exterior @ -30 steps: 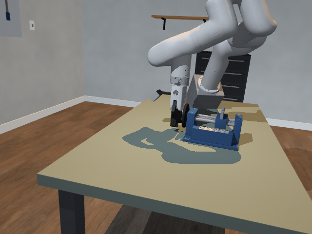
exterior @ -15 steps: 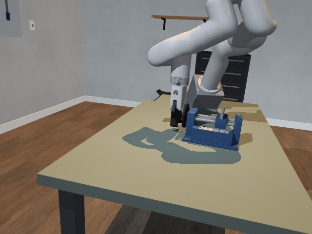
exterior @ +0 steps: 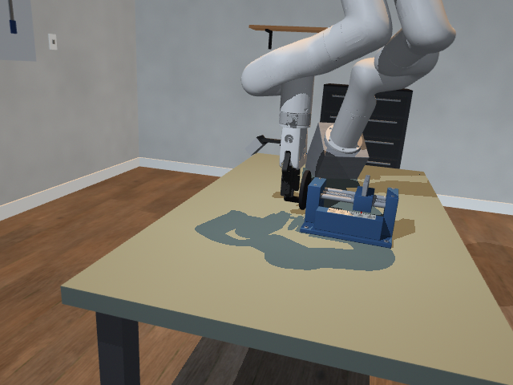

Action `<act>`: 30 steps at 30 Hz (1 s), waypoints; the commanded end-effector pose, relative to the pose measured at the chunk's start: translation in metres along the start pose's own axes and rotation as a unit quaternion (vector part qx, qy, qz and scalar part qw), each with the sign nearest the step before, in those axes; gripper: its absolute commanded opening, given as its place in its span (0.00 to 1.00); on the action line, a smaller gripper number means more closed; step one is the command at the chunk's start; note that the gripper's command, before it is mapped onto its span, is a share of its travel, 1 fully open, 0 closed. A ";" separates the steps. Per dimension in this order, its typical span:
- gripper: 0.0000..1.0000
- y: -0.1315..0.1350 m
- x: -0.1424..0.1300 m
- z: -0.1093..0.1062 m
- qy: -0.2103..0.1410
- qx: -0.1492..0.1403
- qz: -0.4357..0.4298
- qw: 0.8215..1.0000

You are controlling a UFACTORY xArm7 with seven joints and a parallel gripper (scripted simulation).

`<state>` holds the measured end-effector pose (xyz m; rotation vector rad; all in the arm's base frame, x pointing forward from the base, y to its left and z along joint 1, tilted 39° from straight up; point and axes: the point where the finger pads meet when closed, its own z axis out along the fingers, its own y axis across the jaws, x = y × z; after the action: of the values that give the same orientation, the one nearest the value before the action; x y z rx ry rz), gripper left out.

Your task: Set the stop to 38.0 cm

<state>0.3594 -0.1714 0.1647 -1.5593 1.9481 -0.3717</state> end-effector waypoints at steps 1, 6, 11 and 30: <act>0.57 -0.001 -0.001 -0.050 0.008 -0.002 0.000 1.000; 0.57 -0.001 -0.001 -0.069 0.008 -0.002 0.000 1.000; 0.57 -0.001 -0.001 -0.069 0.008 -0.002 0.000 1.000; 0.57 -0.001 -0.002 -0.098 0.008 -0.002 0.000 1.000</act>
<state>0.3088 -0.1823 0.2311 -1.5647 1.9611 -0.3785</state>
